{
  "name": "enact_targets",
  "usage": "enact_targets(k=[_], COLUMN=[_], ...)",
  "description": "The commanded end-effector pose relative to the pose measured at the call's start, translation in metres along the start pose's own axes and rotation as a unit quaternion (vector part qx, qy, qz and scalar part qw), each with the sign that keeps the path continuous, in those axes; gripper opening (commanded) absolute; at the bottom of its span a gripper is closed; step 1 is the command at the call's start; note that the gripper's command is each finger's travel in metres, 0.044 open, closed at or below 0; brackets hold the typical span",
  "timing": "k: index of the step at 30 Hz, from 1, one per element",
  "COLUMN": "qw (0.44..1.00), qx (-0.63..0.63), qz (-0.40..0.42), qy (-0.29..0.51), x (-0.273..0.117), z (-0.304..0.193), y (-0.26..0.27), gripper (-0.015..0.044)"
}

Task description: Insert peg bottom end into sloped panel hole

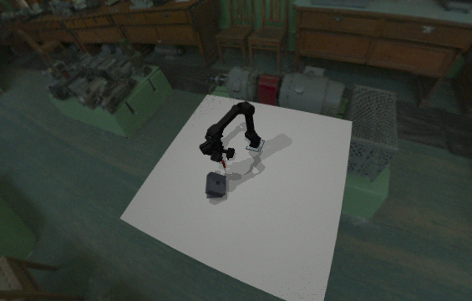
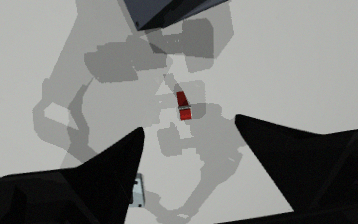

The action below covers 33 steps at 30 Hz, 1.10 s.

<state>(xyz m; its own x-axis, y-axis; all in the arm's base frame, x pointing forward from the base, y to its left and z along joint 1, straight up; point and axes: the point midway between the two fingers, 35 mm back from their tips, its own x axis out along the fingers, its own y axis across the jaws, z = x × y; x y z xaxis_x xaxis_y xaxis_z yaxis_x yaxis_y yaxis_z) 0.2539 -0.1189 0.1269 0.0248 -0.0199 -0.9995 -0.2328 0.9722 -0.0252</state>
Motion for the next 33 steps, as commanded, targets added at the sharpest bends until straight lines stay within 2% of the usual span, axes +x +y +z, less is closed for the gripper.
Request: enact_targets(k=[1,33], qw=[1.0,1.0], qx=[-0.005,-0.005], qz=[0.005,0.005], qy=[0.001,0.001], x=[0.005,0.057], z=[0.0,0.001], y=[0.001,0.001], gripper=[0.044,0.044])
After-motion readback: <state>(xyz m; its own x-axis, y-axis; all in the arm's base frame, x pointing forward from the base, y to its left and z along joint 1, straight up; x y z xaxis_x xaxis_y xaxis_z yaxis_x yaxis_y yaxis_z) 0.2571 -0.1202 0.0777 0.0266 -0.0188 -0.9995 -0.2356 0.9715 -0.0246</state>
